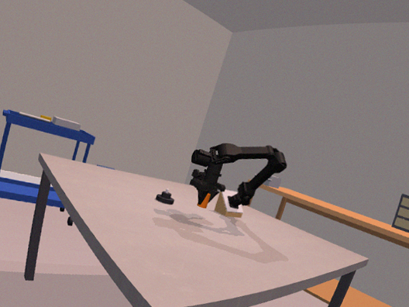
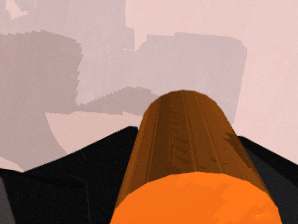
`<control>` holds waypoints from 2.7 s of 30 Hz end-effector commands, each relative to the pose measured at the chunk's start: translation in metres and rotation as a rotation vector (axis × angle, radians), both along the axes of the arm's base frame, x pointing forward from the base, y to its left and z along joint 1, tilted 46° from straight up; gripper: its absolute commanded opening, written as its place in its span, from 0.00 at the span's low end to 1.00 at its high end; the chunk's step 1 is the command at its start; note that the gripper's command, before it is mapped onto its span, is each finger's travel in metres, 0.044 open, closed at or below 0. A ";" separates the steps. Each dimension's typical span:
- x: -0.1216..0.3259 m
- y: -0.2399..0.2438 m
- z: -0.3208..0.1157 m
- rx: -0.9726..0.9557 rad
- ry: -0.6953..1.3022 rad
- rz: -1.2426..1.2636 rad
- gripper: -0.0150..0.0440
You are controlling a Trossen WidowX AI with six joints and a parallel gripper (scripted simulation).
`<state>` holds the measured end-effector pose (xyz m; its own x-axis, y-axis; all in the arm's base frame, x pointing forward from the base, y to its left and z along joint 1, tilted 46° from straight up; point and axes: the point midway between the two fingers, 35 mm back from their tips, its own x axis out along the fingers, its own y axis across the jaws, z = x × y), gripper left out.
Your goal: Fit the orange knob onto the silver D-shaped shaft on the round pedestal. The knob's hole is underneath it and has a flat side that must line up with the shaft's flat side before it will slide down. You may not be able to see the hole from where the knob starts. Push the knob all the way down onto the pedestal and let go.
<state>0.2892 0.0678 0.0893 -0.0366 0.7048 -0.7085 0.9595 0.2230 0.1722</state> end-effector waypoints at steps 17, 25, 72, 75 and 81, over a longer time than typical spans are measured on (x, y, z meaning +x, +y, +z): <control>0.007 -0.046 0.041 -0.003 -0.002 0.006 0.25; 0.008 -0.063 0.059 0.006 0.002 0.010 0.25; 0.058 -0.127 -0.048 0.000 -0.003 0.010 0.25; 0.060 -0.132 -0.056 0.000 -0.004 0.010 0.25; 0.064 -0.140 -0.074 0.000 -0.004 0.010 0.25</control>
